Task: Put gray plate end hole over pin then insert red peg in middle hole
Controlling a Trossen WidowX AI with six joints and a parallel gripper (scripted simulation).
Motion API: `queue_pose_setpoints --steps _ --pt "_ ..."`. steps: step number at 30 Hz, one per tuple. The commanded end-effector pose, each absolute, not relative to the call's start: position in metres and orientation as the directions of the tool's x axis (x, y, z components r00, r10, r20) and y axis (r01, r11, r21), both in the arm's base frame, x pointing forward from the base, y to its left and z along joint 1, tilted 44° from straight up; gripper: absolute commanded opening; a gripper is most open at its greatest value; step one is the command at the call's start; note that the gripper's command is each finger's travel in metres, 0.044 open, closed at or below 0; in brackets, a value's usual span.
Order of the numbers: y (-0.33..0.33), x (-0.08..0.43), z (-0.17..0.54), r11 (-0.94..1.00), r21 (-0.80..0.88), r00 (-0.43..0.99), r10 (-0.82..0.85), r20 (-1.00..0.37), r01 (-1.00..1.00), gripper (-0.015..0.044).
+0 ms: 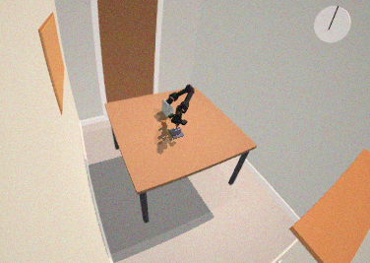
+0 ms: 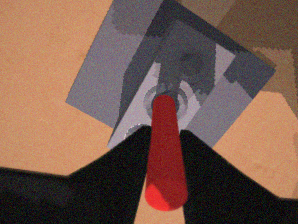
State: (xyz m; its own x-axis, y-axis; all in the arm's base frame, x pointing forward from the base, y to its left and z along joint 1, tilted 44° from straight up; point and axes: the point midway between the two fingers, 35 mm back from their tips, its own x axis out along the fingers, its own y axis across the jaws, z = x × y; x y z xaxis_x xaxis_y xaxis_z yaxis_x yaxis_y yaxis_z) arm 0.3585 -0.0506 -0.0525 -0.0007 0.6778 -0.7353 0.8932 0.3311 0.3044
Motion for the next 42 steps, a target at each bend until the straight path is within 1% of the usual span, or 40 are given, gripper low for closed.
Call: queue_pose_setpoints --steps 1,14,19,20,42 --pt "-0.0499 0.3589 -0.0533 0.328 0.305 0.001 0.679 -0.734 0.894 0.0000" --pt "-0.0504 0.3586 -0.0531 0.332 0.306 0.000 0.677 -0.736 0.892 0.0000" --pt "-0.0504 0.3586 -0.0531 0.332 0.306 0.000 0.677 -0.736 0.892 0.0131" --pt "-0.0504 0.3586 -0.0531 0.332 0.306 0.000 0.677 -0.736 0.892 0.0150" --pt "-0.0579 0.3574 -0.0467 0.324 0.302 0.000 0.682 -0.731 0.896 0.0150"
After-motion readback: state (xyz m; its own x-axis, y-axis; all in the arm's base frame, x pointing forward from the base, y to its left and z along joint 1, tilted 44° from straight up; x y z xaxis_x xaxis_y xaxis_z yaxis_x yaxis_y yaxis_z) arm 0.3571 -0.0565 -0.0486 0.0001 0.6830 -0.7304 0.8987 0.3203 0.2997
